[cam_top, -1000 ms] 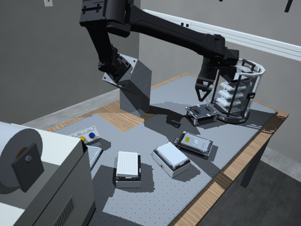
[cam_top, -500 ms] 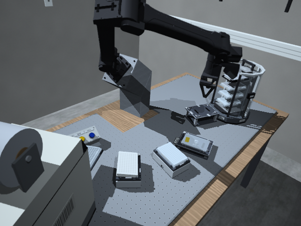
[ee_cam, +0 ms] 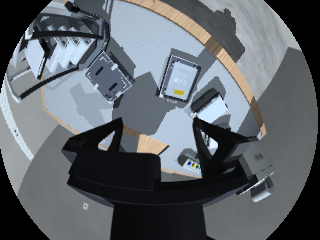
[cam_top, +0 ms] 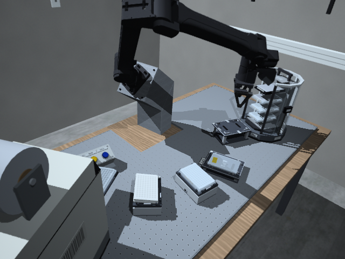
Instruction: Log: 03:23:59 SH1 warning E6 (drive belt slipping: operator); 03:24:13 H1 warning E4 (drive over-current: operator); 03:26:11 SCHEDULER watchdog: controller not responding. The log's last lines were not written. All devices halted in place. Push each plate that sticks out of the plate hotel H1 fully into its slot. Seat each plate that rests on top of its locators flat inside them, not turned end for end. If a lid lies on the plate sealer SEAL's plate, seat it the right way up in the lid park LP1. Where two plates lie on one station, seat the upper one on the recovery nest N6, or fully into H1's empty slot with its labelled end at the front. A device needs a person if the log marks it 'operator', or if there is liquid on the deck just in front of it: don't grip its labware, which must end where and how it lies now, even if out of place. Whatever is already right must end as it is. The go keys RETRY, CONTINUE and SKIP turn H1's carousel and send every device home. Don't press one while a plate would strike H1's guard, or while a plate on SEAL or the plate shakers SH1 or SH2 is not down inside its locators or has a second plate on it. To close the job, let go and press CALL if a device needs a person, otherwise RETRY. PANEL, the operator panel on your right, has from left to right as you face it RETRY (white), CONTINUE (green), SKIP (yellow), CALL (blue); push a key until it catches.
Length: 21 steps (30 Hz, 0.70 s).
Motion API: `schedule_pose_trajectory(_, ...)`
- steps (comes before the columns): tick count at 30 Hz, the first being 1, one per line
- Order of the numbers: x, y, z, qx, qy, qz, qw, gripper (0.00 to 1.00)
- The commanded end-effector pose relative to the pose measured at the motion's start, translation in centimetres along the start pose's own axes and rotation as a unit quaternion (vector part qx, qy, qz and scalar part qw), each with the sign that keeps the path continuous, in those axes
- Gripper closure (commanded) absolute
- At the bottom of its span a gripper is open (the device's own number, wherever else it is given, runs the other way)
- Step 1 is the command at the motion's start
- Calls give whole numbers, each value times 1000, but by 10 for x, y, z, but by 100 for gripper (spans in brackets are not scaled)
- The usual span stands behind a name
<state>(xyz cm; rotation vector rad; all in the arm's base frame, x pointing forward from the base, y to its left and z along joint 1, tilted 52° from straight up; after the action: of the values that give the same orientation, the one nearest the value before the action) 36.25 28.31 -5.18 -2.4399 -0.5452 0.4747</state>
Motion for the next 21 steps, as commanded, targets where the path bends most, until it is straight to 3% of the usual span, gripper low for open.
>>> schedule_pose_trajectory(1, 11, -19, 19, 1, -75, -21, 997, 0)
schedule_pose_trajectory(5, 11, -19, 33, 1, -133, -23, 991, 0)
schedule_pose_trajectory(21, 6, -19, 81, 3, -119, -26, 993, 0)
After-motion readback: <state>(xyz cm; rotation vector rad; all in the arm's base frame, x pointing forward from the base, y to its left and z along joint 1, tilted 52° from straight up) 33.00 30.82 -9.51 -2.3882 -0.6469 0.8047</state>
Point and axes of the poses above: the point where the finger pads meet when closed, its own y axis out along the fingers, its own z axis across the jaws, x = y × z, the point moved 8 cm from there along -y, back along the fingers, and after that the axes turned 8 degrees about y, right-handed, at the moved point
